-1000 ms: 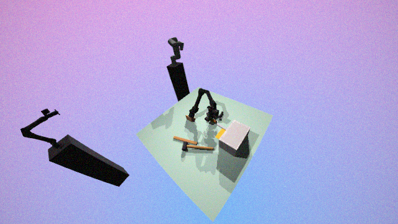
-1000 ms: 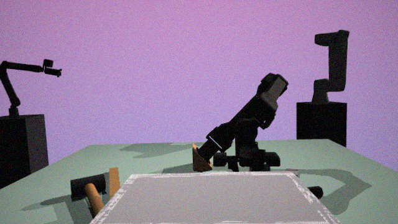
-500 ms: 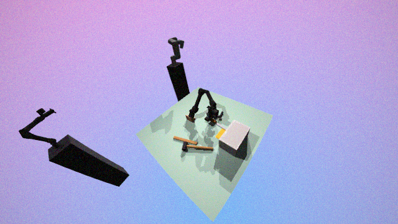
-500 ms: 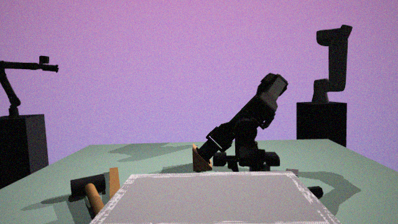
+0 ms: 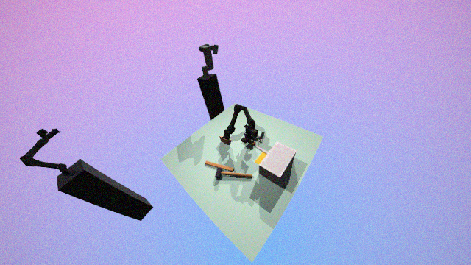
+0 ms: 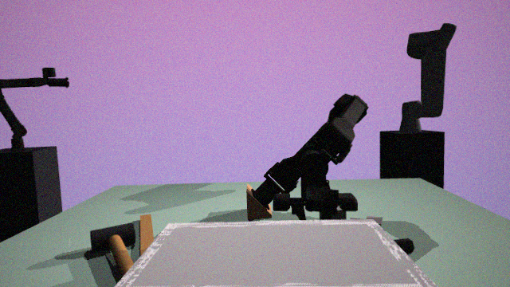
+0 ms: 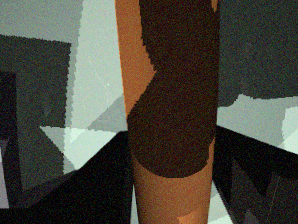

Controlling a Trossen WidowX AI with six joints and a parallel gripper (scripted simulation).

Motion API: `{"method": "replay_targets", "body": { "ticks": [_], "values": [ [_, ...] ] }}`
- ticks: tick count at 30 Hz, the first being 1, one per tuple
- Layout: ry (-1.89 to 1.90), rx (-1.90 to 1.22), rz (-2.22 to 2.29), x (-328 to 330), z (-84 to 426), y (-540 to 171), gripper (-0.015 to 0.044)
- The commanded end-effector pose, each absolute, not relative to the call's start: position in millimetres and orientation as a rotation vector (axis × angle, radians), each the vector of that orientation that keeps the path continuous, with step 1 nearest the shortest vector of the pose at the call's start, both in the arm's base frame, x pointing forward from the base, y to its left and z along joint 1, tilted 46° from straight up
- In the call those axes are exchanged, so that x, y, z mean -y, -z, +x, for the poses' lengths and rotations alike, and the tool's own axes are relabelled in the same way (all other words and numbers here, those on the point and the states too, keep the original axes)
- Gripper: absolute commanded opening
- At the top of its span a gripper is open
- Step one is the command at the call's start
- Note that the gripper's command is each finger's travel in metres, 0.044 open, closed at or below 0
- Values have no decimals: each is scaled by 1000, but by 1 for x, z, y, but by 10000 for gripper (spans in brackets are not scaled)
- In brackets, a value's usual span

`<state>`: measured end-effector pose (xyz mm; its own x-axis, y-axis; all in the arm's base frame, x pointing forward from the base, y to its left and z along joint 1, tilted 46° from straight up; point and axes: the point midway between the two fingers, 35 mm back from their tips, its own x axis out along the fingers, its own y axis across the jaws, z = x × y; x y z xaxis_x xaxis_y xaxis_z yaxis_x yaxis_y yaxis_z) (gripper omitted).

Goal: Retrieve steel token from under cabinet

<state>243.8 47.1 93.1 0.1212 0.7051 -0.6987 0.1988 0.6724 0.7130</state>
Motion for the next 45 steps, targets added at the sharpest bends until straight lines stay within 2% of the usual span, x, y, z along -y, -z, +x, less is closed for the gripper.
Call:
{"method": "replay_targets", "body": {
  "ticks": [1, 45],
  "values": [
    [-440, -1430, 799, -46, 249, -94, 0],
    [-445, -1424, 792, -35, 303, -93, 0]
  ]
}}
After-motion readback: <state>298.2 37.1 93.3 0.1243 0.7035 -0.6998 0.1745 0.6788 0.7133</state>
